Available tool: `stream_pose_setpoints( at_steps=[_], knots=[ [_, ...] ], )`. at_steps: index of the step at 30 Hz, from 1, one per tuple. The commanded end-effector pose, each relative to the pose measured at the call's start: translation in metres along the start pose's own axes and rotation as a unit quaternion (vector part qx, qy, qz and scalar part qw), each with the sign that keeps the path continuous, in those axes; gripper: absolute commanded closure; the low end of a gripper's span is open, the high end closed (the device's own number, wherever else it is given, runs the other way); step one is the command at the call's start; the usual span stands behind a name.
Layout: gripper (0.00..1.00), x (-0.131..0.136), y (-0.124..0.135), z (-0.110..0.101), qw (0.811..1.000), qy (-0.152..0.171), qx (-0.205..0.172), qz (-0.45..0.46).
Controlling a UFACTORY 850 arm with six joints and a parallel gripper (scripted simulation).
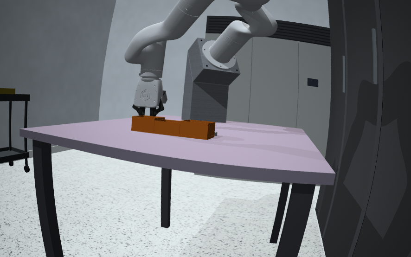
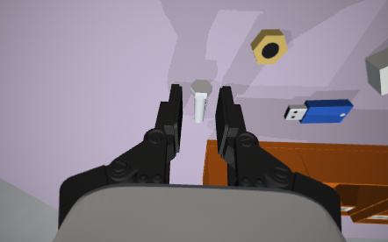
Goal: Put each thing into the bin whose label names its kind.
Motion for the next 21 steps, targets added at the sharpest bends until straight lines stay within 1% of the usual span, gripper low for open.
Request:
stream_pose_setpoints(
  at_steps=[1, 2, 21],
  knots=[
    [0.71, -0.0002, 0.0003, -0.0003, 1.000, 0.000, 0.000, 0.000],
    [1.00, -0.0002, 0.0003, -0.0004, 1.000, 0.000, 0.000, 0.000],
    [1.00, -0.0002, 0.0003, -0.0004, 1.000, 0.000, 0.000, 0.000]
  ],
)
Point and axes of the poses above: the point where the finger pads meet when closed, its own z axis out along the fingers, its own x axis across the jaws, y = z × x, the point moved 8 cm from there along -z, back along the fingers, and after that the axes turned 3 degrees about z, right-handed, at the moved point
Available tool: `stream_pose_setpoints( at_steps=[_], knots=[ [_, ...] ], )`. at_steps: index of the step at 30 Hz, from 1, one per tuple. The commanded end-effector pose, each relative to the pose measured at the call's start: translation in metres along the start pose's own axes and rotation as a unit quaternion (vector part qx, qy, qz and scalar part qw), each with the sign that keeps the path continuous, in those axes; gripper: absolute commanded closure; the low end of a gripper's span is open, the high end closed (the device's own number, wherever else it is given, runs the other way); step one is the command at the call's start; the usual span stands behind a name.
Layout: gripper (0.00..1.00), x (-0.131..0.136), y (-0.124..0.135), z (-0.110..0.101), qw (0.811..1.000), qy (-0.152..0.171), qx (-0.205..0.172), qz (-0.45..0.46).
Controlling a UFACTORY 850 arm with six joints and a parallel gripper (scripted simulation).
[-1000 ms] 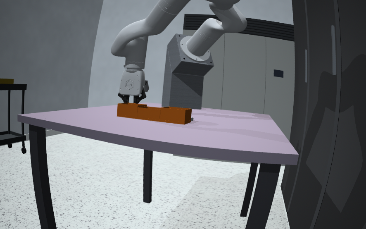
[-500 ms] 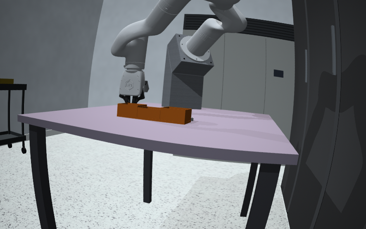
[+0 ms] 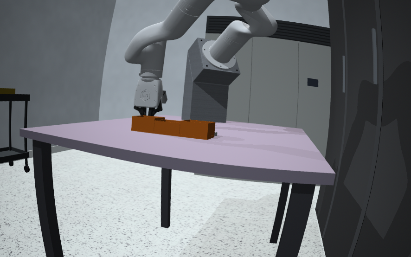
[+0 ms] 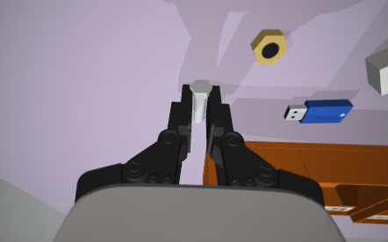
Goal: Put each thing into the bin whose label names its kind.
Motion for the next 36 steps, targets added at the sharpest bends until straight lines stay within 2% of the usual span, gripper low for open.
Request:
stream_pose_setpoints(
  at_steps=[1, 12, 32, 36],
  knots=[
    [1.00, 0.000, 0.000, 0.000, 1.000, 0.000, 0.000, 0.000],
    [1.00, 0.000, 0.000, 0.000, 1.000, 0.000, 0.000, 0.000],
    [1.00, 0.000, 0.000, -0.060, 1.000, 0.000, 0.000, 0.000],
    [1.00, 0.000, 0.000, -0.060, 1.000, 0.000, 0.000, 0.000]
  ],
)
Point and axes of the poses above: the point where the finger pads meet when closed, its own z axis out along the fingers, its own x axis across the jaws, y = z × x, the point moved 8 cm from there along -z, back along the fingers, and after that the axes turned 3 degrees about z, right-handed, at the moved point
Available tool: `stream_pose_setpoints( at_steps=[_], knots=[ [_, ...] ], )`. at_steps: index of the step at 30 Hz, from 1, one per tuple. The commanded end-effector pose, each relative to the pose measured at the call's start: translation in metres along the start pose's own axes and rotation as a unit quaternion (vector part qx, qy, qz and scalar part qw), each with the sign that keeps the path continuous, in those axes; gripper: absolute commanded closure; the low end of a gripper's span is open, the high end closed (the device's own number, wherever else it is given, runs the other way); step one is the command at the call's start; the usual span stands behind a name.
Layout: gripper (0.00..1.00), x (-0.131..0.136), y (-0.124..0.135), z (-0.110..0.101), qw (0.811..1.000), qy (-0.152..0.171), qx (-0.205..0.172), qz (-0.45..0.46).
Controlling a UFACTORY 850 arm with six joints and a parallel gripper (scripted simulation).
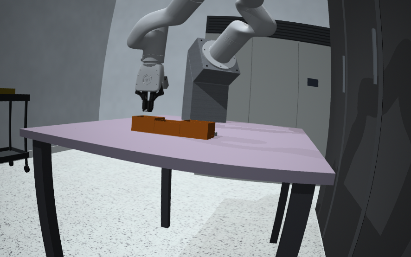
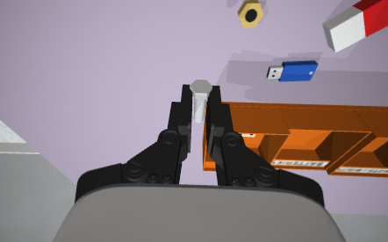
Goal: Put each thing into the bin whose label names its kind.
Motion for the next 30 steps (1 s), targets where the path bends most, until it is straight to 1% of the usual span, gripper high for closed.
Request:
stream_pose_setpoints(
  at_steps=[1, 13, 16, 21, 30],
  knots=[
    [1.00, 0.000, 0.000, -0.004, 1.000, 0.000, 0.000, 0.000],
    [1.00, 0.000, 0.000, -0.004, 1.000, 0.000, 0.000, 0.000],
    [1.00, 0.000, 0.000, -0.014, 1.000, 0.000, 0.000, 0.000],
    [1.00, 0.000, 0.000, -0.014, 1.000, 0.000, 0.000, 0.000],
    [1.00, 0.052, 0.016, -0.014, 1.000, 0.000, 0.000, 0.000]
  ],
)
Point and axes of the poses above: the point where the finger pads meet when closed, its own z axis out along the fingers, its own x axis across the jaws, y = z × x, the point moved 8 cm from there along -z, back along the fingers, and after that the axes turned 3 degrees about z, right-handed, at the moved point
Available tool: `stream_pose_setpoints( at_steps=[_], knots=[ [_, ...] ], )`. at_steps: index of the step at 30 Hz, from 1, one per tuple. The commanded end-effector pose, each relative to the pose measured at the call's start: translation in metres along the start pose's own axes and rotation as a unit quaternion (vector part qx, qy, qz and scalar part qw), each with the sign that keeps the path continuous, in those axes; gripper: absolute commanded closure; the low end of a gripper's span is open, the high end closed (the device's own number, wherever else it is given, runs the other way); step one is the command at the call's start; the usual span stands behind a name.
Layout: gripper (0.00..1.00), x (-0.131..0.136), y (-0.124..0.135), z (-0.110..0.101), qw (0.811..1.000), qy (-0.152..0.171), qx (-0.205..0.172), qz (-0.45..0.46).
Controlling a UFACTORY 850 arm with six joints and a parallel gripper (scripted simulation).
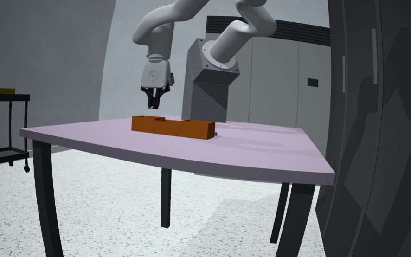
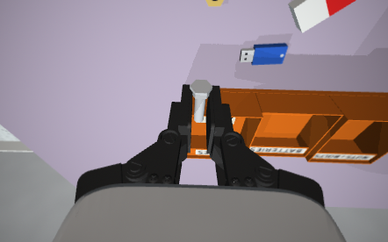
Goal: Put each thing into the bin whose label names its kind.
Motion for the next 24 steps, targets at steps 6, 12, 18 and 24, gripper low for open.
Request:
stream_pose_setpoints(
  at_steps=[6, 12, 18, 24],
  knots=[
    [1.00, 0.058, 0.019, -0.001, 1.000, -0.001, 0.000, 0.000],
    [1.00, 0.081, 0.026, -0.001, 1.000, -0.001, 0.000, 0.000],
    [1.00, 0.115, 0.037, 0.000, 1.000, -0.001, 0.000, 0.000],
    [1.00, 0.132, 0.042, 0.000, 0.999, -0.001, 0.000, -0.050]
  ],
)
Point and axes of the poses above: the point where the finger pads meet when closed, its own z axis out along the fingers, its own x axis across the jaws, y = z × x, the point moved 8 cm from there along -z, back along the fingers, and after that the axes turned 3 degrees about z, right-handed, at the moved point
